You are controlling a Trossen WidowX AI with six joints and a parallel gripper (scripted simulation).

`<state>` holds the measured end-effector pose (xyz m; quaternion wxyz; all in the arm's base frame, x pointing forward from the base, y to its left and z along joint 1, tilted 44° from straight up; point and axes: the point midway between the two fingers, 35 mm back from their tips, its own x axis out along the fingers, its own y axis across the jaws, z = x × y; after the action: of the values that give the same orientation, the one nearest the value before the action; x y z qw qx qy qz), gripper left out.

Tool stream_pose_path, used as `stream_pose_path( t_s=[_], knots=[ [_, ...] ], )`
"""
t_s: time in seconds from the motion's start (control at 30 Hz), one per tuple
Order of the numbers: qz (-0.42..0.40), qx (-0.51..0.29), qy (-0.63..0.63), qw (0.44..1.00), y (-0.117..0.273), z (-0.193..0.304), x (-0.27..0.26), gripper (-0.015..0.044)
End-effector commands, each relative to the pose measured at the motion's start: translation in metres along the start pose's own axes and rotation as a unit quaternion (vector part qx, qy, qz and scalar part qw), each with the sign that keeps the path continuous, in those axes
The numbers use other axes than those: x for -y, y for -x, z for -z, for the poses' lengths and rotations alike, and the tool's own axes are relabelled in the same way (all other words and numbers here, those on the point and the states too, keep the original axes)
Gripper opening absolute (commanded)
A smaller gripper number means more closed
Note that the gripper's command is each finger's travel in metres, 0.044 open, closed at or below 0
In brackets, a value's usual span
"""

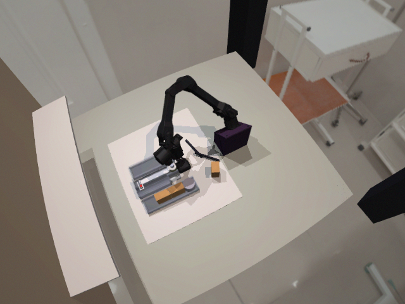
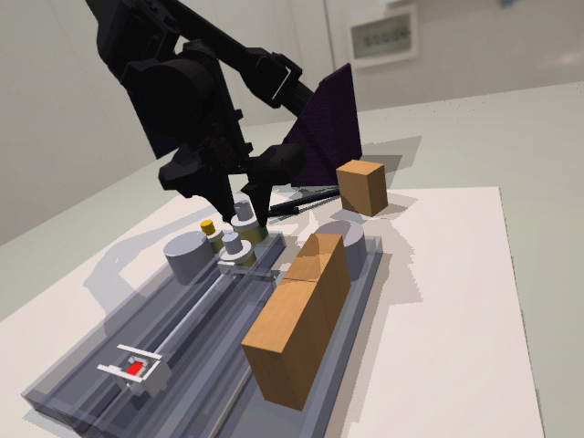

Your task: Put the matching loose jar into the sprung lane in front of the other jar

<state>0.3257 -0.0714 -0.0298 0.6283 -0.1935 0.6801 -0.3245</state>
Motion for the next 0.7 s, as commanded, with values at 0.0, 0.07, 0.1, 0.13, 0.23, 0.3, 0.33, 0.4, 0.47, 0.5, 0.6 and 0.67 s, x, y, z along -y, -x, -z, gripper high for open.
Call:
stream_pose_path(
  t_s=[0.0,0.07,0.1,0.13,0.23,0.3,0.33,0.4,0.47,0.5,0.6,0.67],
  knots=[
    [0.003,0.011,-0.006,1.0,0.0,-0.0068,0.0013,0.0],
    [0.003,0.011,-0.006,1.0,-0.0008,-0.0069,0.0013,0.0],
    [0.003,0.011,-0.006,1.0,-0.0012,-0.0069,0.0013,0.0],
    [0.003,0.011,-0.006,1.0,-0.0016,-0.0069,0.0013,0.0],
    [0.003,0.011,-0.006,1.0,-0.0028,-0.0069,0.0013,0.0],
    [0.003,0.011,-0.006,1.0,-0.0036,-0.0069,0.0013,0.0],
    [0.003,0.011,-0.006,1.0,-0.004,-0.0069,0.0013,0.0],
    [0.003,0.011,-0.006,1.0,-0.0047,-0.0069,0.0013,0.0],
    [0.003,0.012,-0.006,1.0,-0.0055,-0.0069,0.0013,0.0],
    [0.003,0.012,-0.006,1.0,-0.0059,-0.0069,0.0013,0.0],
    [0.003,0.012,-0.006,1.0,-0.0071,-0.0069,0.0013,0.0],
    [0.003,0.012,-0.006,1.0,-0.0079,-0.0069,0.0013,0.0]
  ],
)
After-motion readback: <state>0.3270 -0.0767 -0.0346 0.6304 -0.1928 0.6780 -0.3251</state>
